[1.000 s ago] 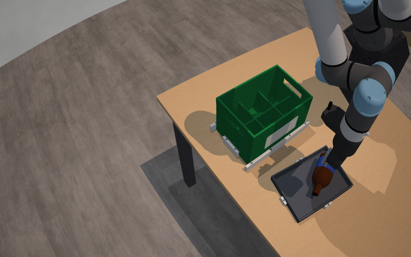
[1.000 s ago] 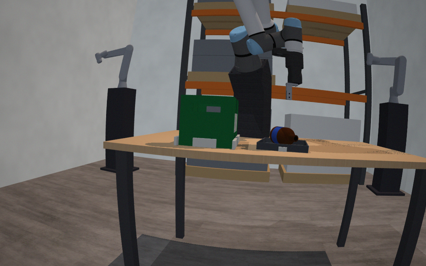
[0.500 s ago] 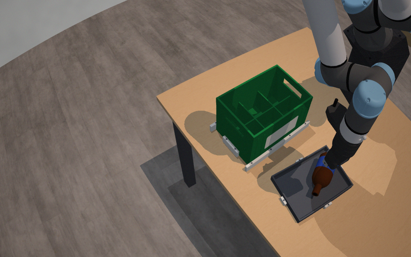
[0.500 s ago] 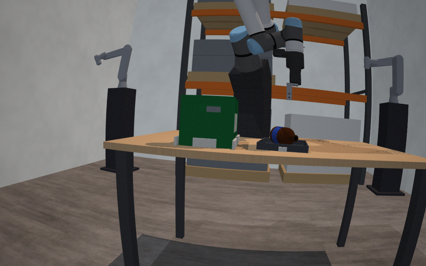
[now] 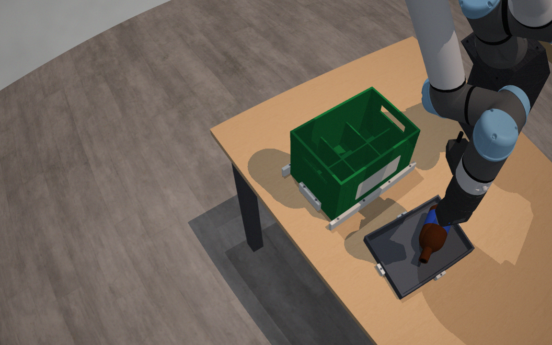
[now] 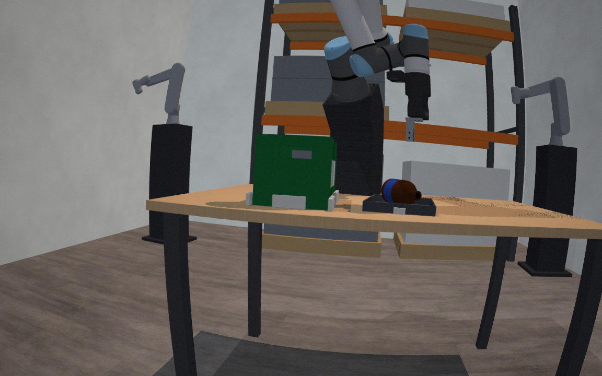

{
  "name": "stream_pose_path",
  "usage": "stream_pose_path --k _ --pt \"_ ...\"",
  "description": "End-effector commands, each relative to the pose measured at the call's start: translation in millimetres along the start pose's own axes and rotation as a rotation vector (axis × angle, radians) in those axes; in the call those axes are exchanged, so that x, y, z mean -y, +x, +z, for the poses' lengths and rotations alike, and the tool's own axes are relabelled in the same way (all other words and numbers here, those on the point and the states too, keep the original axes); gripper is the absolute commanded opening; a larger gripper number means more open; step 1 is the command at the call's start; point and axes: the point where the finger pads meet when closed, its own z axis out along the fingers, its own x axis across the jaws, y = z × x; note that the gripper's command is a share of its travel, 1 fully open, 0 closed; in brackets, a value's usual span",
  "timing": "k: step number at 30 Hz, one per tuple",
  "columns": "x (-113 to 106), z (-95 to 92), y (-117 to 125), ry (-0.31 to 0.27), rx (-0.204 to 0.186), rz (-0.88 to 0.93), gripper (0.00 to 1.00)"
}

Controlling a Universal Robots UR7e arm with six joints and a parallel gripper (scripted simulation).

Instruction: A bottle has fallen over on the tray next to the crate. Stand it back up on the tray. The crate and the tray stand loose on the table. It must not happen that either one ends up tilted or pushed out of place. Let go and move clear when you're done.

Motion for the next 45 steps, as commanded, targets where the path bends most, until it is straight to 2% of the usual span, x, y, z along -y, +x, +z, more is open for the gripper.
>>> stream_pose_path --k 1,23,45 --pt "-4.0 -1.3 1.1 0.005 0.003 0.174 0.0" --pt "-12.2 -1.5 6.3 0.004 0.003 0.557 0.0" --pt "-13.6 -1.3 7.7 0.006 0.002 0.644 0.0"
